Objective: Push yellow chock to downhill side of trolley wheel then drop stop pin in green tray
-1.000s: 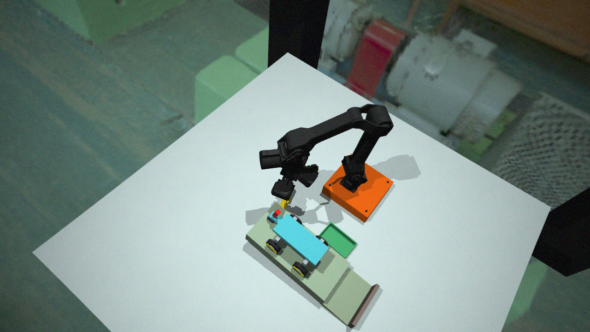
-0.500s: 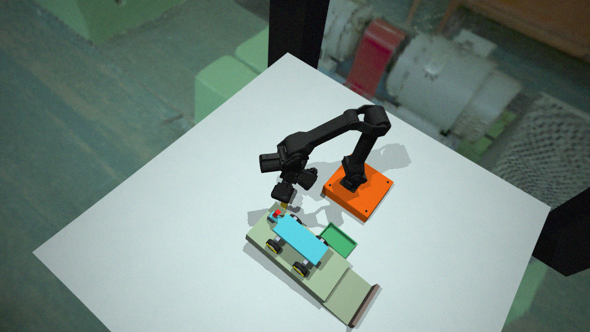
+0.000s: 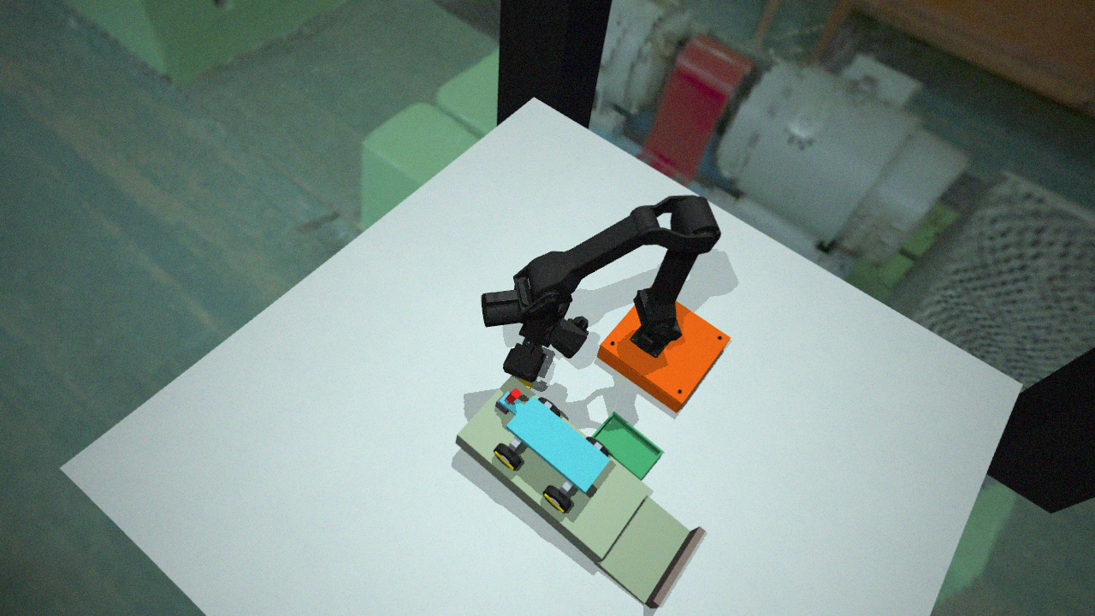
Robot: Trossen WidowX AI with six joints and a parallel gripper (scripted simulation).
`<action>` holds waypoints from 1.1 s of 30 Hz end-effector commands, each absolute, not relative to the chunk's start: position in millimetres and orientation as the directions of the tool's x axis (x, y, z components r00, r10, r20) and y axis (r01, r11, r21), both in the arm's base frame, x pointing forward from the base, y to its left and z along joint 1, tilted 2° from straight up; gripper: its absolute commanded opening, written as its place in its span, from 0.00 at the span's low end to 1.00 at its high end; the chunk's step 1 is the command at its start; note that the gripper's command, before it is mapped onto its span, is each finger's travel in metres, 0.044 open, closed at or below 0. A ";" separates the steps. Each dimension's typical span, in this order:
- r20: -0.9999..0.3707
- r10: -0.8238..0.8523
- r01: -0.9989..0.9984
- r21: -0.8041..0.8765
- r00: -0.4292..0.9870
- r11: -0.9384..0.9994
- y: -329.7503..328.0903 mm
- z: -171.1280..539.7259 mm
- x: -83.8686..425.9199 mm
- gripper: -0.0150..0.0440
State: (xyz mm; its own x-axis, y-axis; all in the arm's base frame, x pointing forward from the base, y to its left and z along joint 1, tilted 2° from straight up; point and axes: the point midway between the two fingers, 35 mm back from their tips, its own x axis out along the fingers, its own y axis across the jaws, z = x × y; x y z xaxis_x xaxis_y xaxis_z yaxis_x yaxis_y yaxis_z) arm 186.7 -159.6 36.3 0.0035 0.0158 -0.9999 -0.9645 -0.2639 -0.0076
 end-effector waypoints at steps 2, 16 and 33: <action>-1.000 0.016 -0.964 -0.002 -0.002 -0.267 -159.0 32.9 185.3 0.58; -1.000 0.016 -0.964 -0.002 -0.002 -0.267 -158.6 11.1 185.2 0.58; -1.000 0.015 -0.964 -0.008 0.004 -0.265 -159.4 12.0 186.8 0.29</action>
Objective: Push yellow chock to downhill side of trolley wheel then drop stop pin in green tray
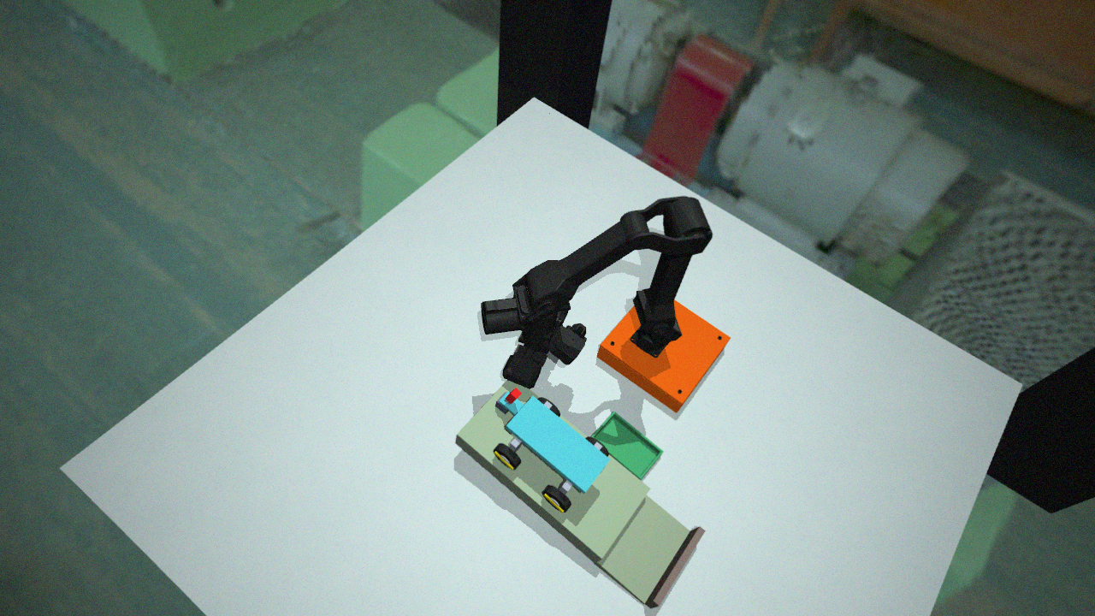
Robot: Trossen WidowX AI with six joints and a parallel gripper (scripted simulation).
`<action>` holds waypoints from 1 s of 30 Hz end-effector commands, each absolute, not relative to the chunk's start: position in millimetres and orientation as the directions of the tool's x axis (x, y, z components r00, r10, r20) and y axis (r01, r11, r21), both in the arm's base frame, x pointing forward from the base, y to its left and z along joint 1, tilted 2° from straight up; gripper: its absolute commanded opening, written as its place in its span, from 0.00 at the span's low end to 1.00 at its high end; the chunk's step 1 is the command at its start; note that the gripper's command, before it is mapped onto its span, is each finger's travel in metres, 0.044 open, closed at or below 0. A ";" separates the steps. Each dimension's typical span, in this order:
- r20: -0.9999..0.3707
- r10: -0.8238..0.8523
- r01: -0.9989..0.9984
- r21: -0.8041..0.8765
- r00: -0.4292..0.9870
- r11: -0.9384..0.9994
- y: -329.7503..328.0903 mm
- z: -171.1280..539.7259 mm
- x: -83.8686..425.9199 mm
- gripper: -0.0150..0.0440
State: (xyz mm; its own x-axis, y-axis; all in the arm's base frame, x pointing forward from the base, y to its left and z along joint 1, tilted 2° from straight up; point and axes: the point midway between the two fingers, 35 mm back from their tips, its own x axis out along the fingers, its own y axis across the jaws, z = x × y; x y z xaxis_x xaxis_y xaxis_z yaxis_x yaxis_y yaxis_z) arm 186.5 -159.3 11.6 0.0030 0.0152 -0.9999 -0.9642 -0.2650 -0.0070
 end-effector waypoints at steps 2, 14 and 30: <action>-1.000 0.015 -0.964 -0.008 0.004 -0.265 -159.4 13.1 186.9 0.25; -1.000 0.016 -0.964 -0.002 -0.002 -0.267 -157.4 55.6 184.2 0.25; -1.000 0.016 -0.964 -0.002 -0.002 -0.267 -157.3 104.2 183.9 0.25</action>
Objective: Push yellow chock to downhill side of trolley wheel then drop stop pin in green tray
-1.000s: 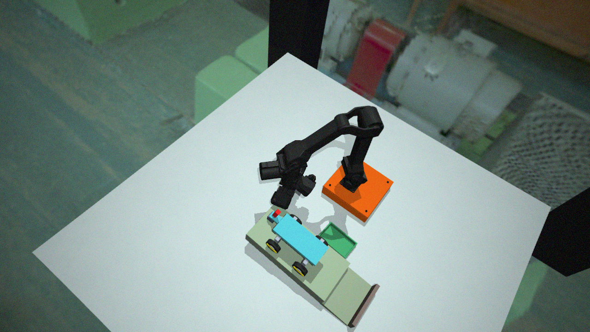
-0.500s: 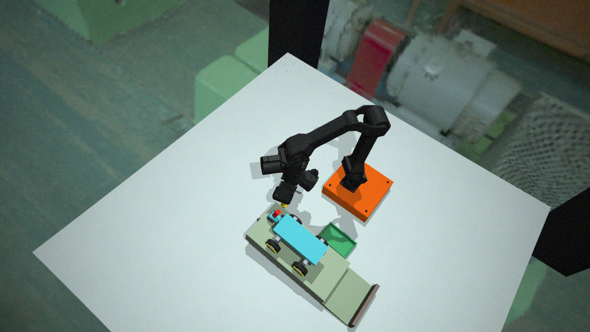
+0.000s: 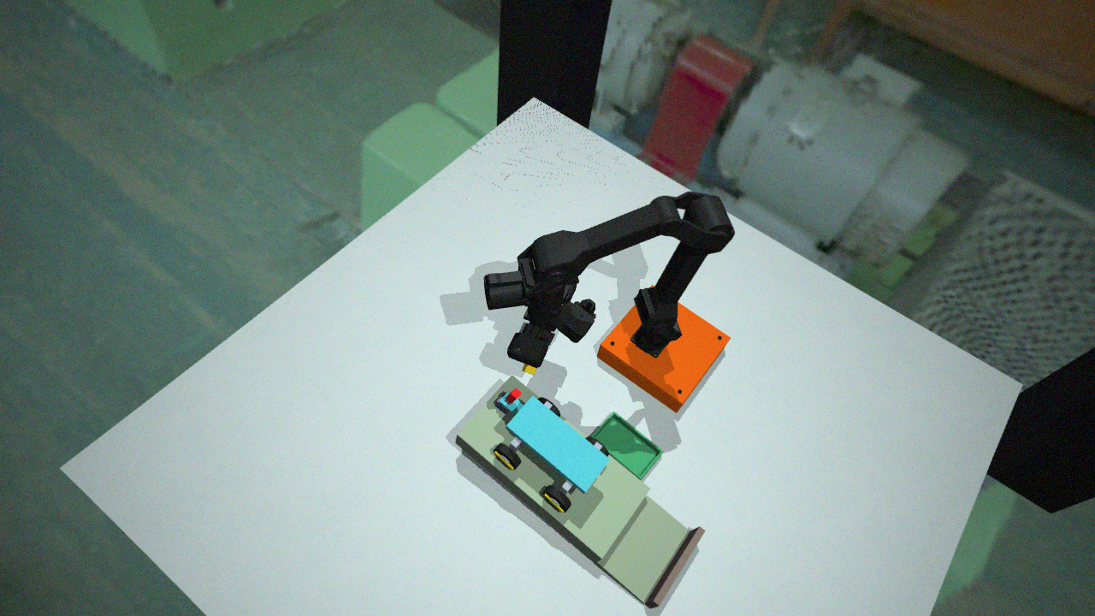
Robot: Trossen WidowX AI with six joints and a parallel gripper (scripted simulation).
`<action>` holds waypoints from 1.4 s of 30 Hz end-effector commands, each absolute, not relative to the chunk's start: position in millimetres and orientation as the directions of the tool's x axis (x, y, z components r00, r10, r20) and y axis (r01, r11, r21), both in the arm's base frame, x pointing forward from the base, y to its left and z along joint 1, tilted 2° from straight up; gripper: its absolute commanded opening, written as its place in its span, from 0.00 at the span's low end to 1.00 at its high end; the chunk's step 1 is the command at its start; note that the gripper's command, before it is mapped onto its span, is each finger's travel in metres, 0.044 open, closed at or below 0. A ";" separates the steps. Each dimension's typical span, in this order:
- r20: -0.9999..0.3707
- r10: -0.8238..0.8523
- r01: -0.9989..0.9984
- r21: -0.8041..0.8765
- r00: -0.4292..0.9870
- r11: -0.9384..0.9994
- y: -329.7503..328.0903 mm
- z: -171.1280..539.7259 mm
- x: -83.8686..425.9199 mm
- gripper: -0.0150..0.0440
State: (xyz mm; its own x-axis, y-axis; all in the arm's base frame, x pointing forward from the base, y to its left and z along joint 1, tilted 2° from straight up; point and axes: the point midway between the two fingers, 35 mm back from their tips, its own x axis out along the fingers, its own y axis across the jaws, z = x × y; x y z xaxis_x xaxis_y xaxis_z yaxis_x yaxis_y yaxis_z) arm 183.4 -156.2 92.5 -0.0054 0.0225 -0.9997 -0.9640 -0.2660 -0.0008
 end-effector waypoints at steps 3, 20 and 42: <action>-1.000 0.016 -0.964 -0.002 -0.002 -0.267 -157.6 113.1 184.0 0.25; -1.000 0.016 -0.964 -0.002 -0.002 -0.267 -161.1 158.2 185.6 0.25; -1.000 0.015 -0.960 0.007 -0.003 0.279 -161.1 158.2 185.7 0.25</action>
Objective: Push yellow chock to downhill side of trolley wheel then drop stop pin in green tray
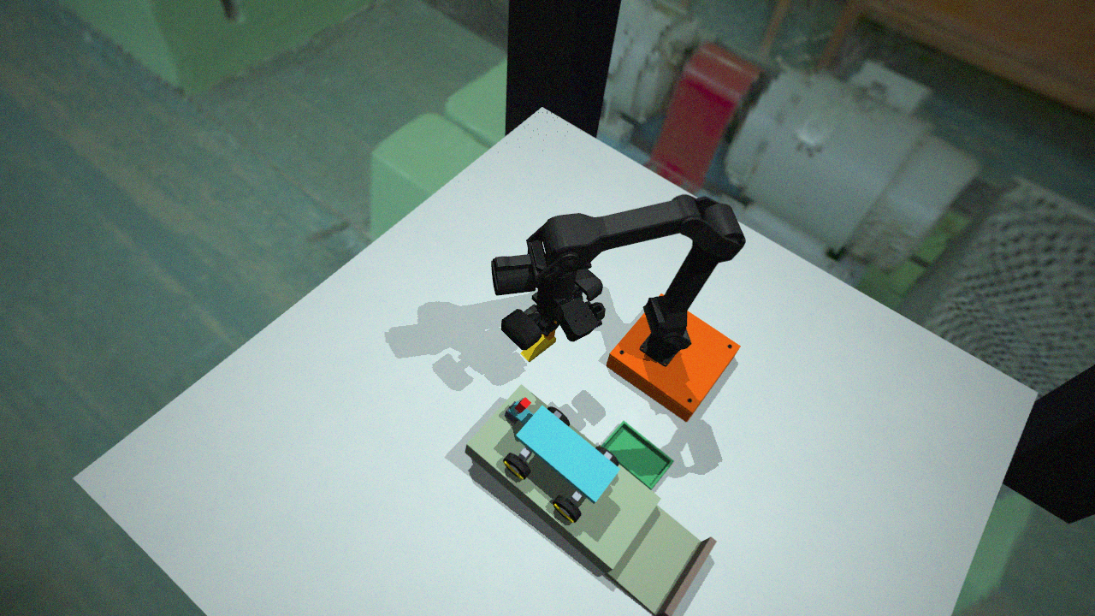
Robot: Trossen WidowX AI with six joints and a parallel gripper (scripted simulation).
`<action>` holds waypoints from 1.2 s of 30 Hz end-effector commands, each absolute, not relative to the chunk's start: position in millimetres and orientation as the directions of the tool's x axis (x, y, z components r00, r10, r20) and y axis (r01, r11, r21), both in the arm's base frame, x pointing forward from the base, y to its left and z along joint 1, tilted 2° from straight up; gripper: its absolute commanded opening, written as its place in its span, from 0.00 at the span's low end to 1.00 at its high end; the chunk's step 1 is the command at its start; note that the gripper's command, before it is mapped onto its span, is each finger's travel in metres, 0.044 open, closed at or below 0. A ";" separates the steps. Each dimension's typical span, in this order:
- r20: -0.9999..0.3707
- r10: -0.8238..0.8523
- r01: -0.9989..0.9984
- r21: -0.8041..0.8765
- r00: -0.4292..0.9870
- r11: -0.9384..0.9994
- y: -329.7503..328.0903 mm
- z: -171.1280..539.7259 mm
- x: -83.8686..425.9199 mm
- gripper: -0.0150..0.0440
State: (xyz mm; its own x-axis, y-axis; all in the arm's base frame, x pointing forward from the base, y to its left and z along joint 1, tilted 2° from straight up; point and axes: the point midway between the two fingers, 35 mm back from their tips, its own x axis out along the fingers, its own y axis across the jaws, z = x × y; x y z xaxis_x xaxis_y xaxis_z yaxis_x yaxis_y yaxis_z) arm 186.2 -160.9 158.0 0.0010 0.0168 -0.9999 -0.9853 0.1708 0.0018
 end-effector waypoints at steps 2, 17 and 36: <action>-1.000 0.015 -0.939 0.008 -0.003 0.344 -161.1 158.2 185.7 0.25; -1.000 0.015 -0.686 0.013 -0.003 0.727 -161.1 158.2 185.7 0.25; -1.000 0.016 -0.107 0.017 -0.004 0.994 -161.2 158.2 185.7 0.25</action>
State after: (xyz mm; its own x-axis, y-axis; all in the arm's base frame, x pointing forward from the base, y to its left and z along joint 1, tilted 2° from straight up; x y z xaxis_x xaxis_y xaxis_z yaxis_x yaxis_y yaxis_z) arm 186.2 -161.0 158.1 -0.0002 0.0169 -0.9999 -0.2181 0.9758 0.0166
